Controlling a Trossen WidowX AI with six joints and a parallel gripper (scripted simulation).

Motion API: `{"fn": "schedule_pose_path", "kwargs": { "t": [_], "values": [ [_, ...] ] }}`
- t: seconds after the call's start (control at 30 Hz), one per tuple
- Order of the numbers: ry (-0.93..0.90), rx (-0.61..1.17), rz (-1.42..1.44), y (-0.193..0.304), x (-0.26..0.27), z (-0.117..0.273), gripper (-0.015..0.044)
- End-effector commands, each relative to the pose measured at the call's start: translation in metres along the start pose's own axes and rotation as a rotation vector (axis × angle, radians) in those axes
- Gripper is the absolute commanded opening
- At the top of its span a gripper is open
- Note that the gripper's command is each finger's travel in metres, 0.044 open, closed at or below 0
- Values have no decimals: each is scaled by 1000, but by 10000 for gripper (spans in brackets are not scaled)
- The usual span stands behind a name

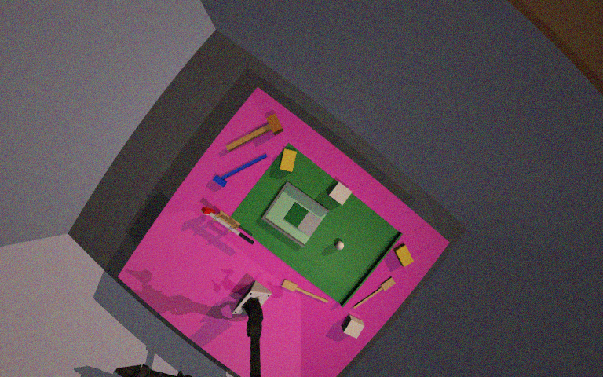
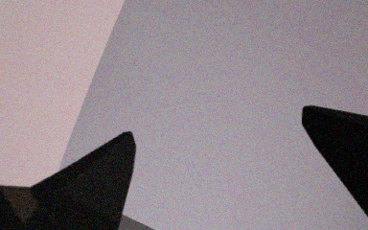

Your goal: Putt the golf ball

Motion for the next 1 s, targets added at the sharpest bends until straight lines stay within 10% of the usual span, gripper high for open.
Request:
{"fn": "schedule_pose_path", "kwargs": {
  "t": [0.0, 0.47, 0.97],
  "values": [
    [76, 138, 38, 27, -46, -27, 440],
    [213, 733, 85, 159, -222, -52, 440],
    [66, 1378, -204, 323, -358, 52, 440]
  ]
}}
Point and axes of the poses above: the point midway between the two fingers, 35 mm back from their tips, its own z axis back along the fingers, its own x axis across the jaws, y = z × x, the point moved 7 cm from there along z, back along the fingers, and after that the axes turned 6 degrees about -z, right-handed, at the moved point
